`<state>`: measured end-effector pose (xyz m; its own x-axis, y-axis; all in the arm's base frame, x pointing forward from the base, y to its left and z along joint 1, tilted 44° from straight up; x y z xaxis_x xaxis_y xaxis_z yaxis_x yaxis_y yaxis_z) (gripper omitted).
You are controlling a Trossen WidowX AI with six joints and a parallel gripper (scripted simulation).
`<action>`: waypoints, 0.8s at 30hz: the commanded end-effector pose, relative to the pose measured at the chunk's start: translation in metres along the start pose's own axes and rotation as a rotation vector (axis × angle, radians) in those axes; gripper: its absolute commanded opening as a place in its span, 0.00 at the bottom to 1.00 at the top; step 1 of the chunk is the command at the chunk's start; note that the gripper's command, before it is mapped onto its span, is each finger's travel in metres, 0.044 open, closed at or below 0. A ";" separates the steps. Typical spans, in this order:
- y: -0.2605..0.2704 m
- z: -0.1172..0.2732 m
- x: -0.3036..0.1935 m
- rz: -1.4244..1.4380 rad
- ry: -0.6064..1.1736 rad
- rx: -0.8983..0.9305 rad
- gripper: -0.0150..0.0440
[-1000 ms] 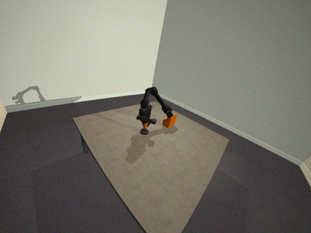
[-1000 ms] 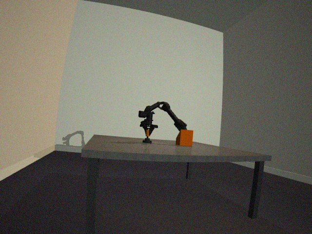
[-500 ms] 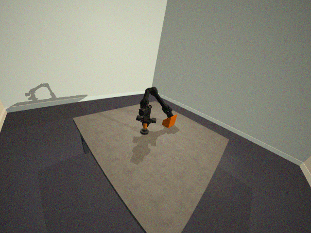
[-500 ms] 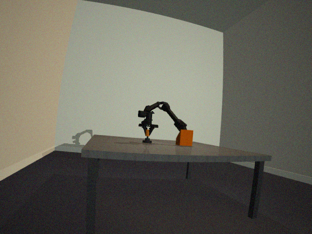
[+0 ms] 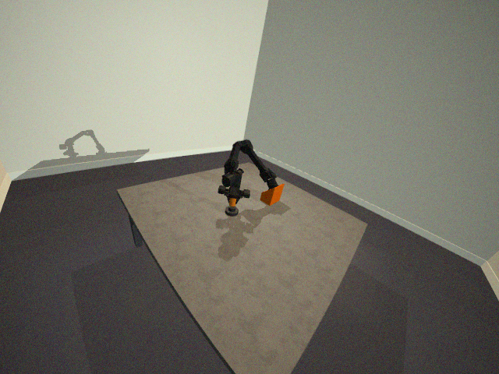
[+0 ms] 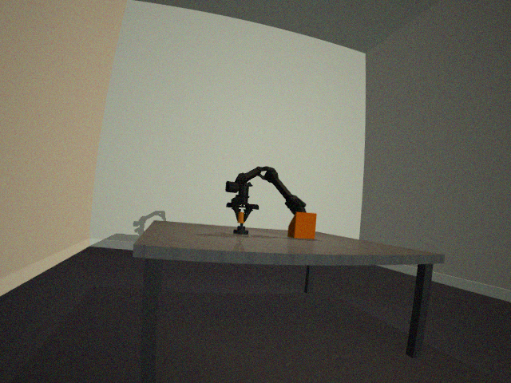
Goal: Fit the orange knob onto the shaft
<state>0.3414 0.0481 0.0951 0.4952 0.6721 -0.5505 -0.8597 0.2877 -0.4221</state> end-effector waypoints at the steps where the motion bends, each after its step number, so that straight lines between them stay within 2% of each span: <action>1: -0.001 0.004 0.001 0.007 -0.003 -0.006 0.25; 8: 0.003 0.005 -0.001 0.208 -0.003 -0.006 0.25; 24: 0.005 -0.001 -0.002 0.208 -0.002 -0.006 0.25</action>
<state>0.3357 0.0482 0.0935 0.3103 0.7175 -0.6236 -0.9420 0.1438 -0.3033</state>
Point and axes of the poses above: the point midway between the two fingers, 35 mm back from their tips, its own z axis back along the fingers, its own y axis across the jaws, x = y × z, the point moved 7 cm from there along z, back along the fingers, and after that the axes turned 13 degrees about z, right-handed, at the moved point
